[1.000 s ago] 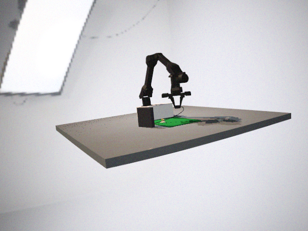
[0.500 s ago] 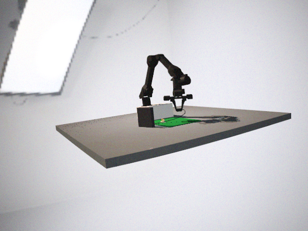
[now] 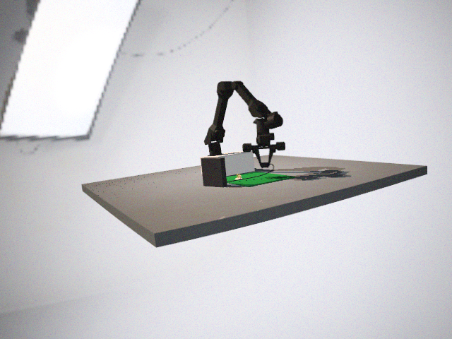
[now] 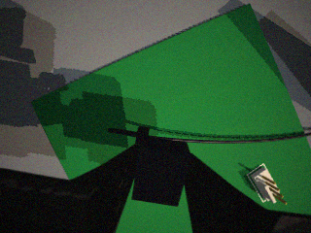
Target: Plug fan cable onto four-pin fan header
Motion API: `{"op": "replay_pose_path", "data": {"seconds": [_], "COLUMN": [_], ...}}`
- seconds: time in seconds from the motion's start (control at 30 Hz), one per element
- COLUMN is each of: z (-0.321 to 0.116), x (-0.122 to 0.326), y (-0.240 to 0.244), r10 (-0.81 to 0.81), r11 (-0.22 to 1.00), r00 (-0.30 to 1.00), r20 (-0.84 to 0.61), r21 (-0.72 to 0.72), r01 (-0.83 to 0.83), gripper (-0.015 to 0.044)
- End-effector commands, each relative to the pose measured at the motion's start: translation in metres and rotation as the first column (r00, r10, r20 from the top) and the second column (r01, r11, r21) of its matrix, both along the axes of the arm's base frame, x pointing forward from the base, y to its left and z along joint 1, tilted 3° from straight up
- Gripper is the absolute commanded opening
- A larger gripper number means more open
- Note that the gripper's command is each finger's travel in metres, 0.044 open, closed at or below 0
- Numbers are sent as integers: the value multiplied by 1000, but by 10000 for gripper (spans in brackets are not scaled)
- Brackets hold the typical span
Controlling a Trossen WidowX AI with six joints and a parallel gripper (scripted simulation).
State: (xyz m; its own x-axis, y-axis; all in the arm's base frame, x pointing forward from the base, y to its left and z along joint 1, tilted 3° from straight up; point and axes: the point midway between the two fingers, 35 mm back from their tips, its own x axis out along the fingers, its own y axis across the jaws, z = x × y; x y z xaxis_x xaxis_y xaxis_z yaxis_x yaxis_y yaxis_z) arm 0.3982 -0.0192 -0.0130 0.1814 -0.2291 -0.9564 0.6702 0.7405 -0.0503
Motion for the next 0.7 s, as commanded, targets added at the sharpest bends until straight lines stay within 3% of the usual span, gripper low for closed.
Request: {"op": "replay_pose_path", "data": {"seconds": [0.0, 0.67], "z": [-6, -19], "x": [1, 10], "y": [1, 5], "r10": [18, 72], "r11": [999, 984], "r00": [1000, 989], "r20": [16, 126], "r21": [-35, -171], "r01": [-17, -50], "gripper": [0, 0]}}
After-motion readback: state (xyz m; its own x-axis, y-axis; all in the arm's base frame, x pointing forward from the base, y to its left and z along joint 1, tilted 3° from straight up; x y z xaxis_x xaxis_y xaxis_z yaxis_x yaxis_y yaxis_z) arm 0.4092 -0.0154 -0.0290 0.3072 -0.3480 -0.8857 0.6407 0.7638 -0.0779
